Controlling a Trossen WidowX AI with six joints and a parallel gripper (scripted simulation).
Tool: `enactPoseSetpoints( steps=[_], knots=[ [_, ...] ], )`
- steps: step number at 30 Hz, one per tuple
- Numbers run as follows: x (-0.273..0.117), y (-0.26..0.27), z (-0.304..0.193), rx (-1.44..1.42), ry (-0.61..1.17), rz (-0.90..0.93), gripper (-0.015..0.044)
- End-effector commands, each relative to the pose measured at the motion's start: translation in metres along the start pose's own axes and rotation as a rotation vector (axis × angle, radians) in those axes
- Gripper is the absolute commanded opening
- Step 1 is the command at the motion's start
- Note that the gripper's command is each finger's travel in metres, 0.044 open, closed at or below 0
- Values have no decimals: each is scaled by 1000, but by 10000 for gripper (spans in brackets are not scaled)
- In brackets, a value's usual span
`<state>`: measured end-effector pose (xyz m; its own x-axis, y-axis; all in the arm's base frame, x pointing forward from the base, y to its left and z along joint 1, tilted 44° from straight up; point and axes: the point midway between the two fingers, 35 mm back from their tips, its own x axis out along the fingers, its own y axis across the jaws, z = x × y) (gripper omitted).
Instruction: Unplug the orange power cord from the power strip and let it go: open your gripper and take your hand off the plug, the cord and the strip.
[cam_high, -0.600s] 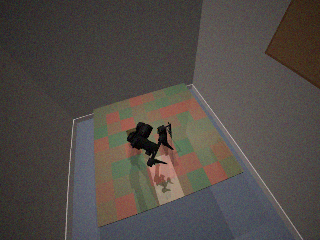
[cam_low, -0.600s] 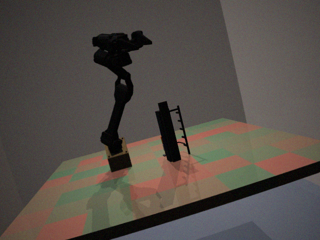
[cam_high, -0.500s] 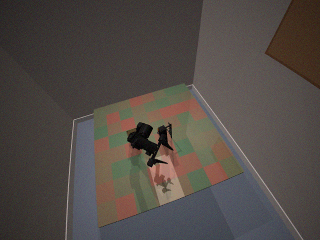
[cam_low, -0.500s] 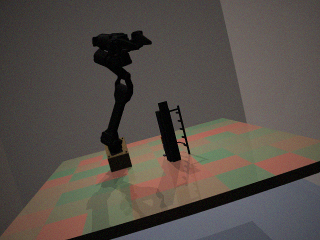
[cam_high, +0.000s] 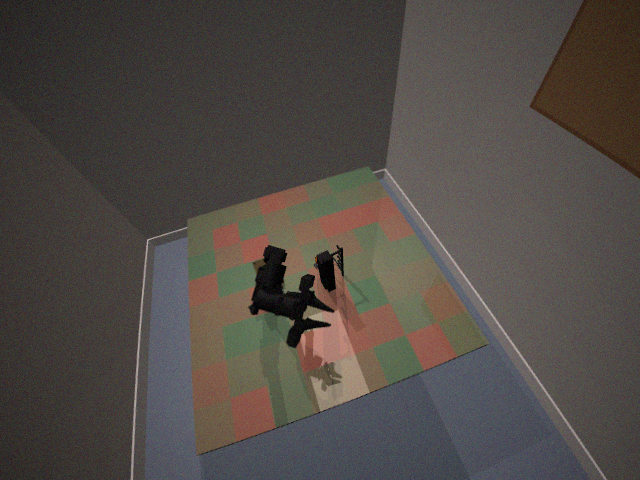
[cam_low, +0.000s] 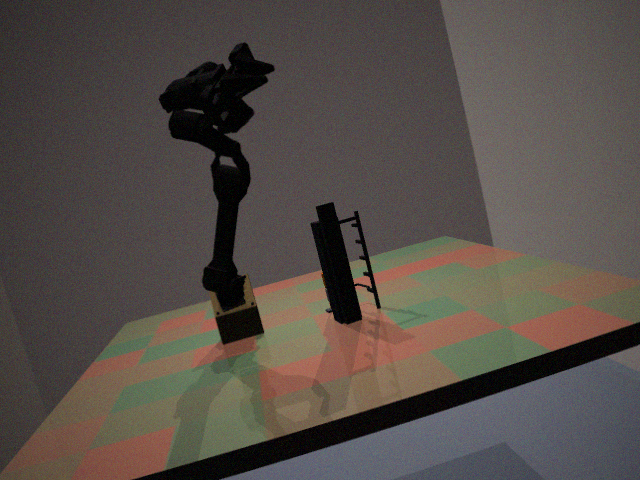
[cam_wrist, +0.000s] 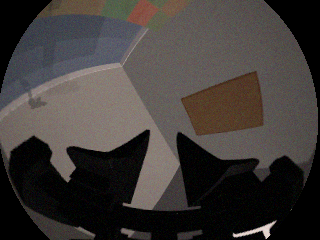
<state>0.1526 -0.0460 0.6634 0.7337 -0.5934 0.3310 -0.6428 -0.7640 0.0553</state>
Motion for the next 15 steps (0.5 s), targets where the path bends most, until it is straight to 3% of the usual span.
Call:
enactPoseSetpoints(
  steps=[1, 15],
  knots=[
    [-6, 14, -12, 159, 70, -69, 160],
    [-4, 69, -29, 709, 223, -279, 160]
  ],
)
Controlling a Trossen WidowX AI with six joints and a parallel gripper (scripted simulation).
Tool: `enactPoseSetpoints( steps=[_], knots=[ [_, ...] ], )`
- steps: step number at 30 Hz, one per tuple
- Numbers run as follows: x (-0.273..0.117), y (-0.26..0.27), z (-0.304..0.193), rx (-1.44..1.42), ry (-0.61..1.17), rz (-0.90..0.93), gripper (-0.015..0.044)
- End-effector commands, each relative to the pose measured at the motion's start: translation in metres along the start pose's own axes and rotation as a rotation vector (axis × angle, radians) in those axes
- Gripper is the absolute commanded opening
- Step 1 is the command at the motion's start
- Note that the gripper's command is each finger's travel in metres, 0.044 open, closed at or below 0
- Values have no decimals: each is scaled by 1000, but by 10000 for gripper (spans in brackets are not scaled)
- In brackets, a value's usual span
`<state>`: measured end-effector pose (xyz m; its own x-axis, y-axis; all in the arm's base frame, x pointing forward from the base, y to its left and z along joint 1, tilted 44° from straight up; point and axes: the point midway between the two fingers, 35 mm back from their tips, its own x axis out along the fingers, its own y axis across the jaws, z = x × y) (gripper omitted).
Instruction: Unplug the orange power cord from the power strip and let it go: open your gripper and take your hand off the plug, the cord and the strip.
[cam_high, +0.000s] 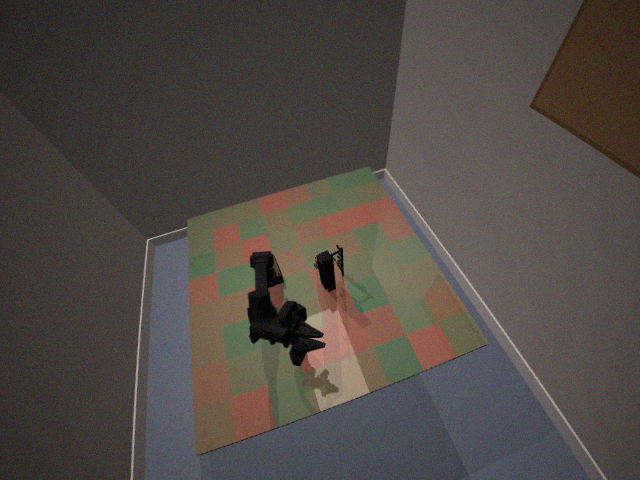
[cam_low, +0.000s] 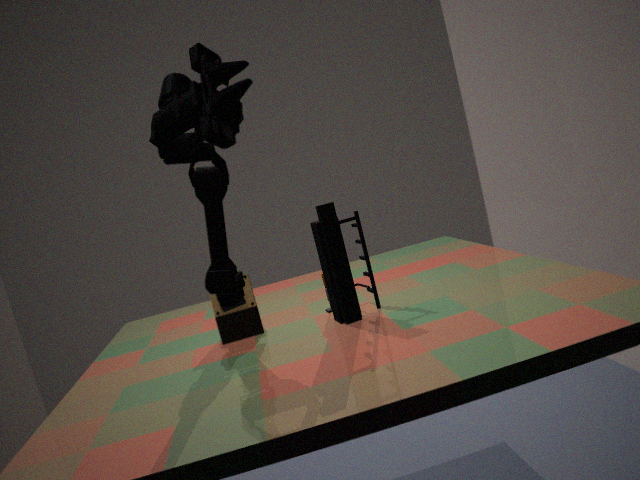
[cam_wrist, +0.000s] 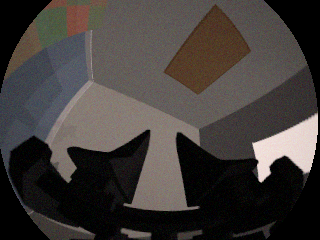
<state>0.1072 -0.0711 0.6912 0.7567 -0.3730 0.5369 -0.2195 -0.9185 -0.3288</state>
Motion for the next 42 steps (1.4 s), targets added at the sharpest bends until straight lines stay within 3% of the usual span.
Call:
enactPoseSetpoints(
  steps=[1, 11, 20, 42],
  knots=[
    [2, 22, -11, 198, 47, -45, 160],
    [21, 74, -12, 624, 104, -104, 160],
    [52, 121, 18, 986, 111, -86, 160],
    [127, 165, 194, 1667, -22, 217, 160]
  ],
)
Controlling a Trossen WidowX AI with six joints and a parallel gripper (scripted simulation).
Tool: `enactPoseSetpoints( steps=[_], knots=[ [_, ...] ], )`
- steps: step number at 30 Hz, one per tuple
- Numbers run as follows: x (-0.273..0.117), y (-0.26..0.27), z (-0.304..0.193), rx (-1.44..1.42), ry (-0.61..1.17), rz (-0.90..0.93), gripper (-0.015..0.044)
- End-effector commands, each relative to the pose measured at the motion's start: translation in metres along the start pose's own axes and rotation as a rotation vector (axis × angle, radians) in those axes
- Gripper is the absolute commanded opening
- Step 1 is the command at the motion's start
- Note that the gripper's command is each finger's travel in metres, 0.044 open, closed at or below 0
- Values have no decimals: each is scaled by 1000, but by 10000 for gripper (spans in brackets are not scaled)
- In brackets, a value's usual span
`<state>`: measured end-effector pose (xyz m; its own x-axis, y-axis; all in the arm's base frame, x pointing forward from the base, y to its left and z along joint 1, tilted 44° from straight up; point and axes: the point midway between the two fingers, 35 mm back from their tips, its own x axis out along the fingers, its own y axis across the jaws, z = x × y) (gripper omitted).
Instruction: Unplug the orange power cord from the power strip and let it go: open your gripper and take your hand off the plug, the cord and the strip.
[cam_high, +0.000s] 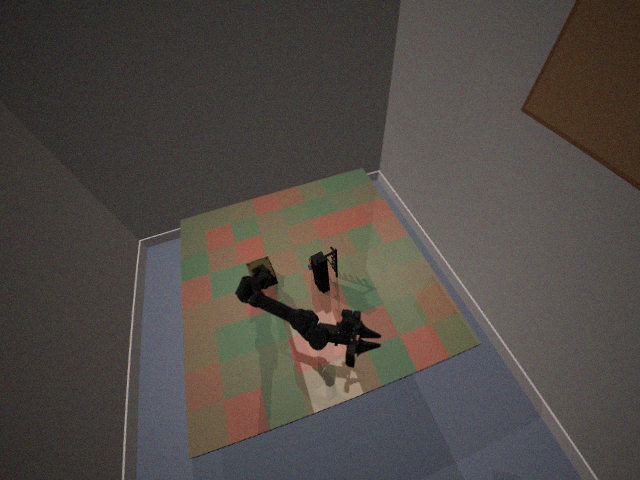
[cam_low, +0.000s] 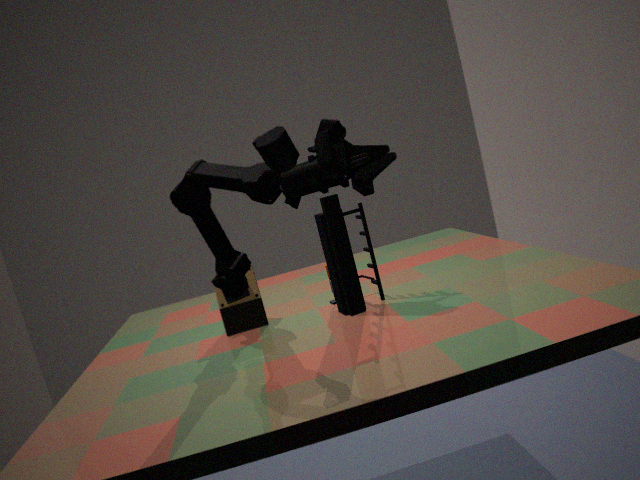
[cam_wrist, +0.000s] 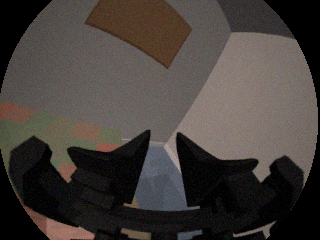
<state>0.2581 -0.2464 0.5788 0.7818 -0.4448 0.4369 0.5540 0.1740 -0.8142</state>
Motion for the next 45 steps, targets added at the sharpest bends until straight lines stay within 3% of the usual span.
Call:
enactPoseSetpoints(
  steps=[1, 12, 22, 35, 45],
  knots=[
    [14, 46, 1, 112, 31, 91, 160],
    [27, 167, 27, 293, 108, 348, 160],
    [2, 282, 57, 335, 202, 625, 160],
    [-91, 421, 97, 197, 323, 1032, 160],
    [-182, 485, 111, -42, 380, 1283, 160]
  ],
)
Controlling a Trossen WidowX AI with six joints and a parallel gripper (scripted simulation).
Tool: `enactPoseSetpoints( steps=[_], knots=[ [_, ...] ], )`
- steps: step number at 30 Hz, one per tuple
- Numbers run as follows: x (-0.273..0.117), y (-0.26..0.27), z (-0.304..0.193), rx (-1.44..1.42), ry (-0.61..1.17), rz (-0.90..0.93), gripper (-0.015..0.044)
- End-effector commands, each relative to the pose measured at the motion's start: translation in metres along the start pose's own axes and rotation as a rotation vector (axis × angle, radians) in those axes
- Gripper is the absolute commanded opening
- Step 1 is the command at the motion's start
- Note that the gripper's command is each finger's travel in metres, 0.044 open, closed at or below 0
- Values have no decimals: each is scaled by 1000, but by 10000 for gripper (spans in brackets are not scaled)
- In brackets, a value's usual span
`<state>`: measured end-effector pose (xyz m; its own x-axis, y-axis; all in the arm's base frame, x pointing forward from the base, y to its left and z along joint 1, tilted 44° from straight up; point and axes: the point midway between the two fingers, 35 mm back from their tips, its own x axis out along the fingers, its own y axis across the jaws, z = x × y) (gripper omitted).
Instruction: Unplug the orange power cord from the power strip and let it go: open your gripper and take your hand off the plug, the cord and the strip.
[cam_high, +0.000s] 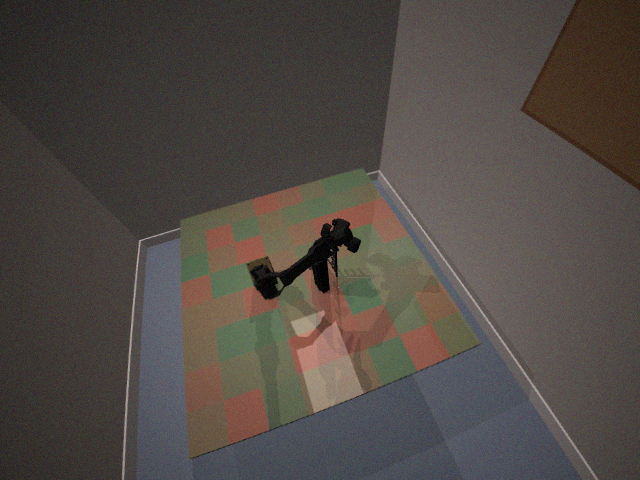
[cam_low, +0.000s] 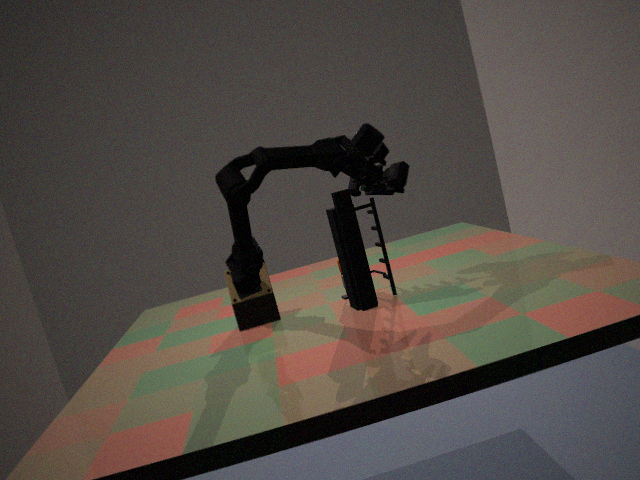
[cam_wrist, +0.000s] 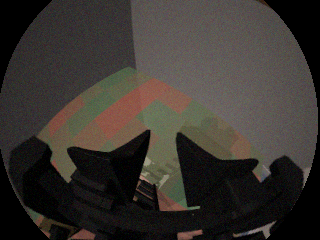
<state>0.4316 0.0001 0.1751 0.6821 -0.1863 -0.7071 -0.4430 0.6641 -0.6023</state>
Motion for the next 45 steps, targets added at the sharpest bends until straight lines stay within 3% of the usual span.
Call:
enactPoseSetpoints(
  steps=[1, 4, 12, 22, 45],
  knots=[
    [7, 35, -8, -71, 75, 62, 160],
    [3, 38, -5, -128, 47, 83, 160],
    [18, 117, -62, -495, 322, 328, 160],
    [-13, 156, -156, -1014, 815, 545, 160],
    [-17, 144, -160, -1024, 823, 548, 160]
  ],
)
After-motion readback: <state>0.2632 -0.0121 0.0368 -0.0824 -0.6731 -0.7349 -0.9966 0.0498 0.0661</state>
